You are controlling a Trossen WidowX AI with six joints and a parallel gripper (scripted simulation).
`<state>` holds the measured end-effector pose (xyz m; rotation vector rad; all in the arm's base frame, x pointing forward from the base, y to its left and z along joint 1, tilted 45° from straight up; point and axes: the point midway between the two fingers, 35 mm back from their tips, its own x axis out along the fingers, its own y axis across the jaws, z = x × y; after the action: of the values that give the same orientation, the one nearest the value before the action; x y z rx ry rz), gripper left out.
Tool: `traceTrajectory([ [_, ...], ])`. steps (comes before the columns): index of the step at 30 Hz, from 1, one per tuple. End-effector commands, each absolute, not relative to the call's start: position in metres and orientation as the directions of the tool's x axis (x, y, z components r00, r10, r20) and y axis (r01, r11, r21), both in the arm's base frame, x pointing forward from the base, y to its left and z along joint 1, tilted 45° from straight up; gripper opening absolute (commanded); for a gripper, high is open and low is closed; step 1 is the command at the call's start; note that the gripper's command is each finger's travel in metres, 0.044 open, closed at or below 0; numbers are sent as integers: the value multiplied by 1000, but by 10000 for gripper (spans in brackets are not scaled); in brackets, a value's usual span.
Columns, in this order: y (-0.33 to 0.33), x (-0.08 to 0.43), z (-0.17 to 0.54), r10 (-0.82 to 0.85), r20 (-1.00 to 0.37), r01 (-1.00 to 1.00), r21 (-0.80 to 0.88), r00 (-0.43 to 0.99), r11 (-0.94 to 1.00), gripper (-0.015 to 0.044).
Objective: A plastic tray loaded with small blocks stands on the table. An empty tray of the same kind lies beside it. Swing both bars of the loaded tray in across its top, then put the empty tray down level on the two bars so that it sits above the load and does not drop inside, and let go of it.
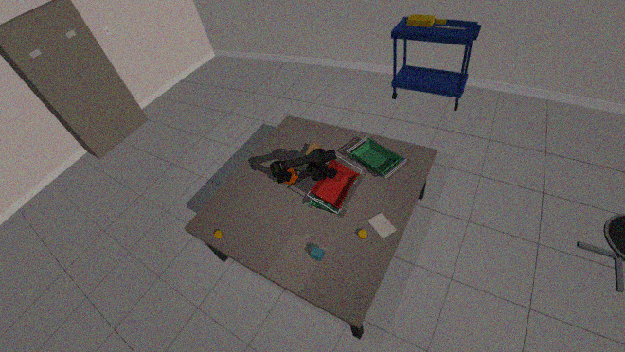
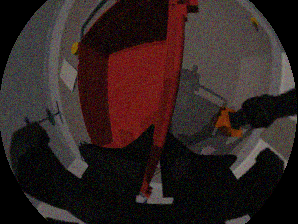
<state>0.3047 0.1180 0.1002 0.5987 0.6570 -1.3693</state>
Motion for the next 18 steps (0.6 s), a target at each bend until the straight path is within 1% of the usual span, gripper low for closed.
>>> traceTrajectory([
  [1,117,303,98,-687,-722,992,-11,79,126,0],
  [18,109,296,91,-696,-715,991,-27,70,128,0],
])
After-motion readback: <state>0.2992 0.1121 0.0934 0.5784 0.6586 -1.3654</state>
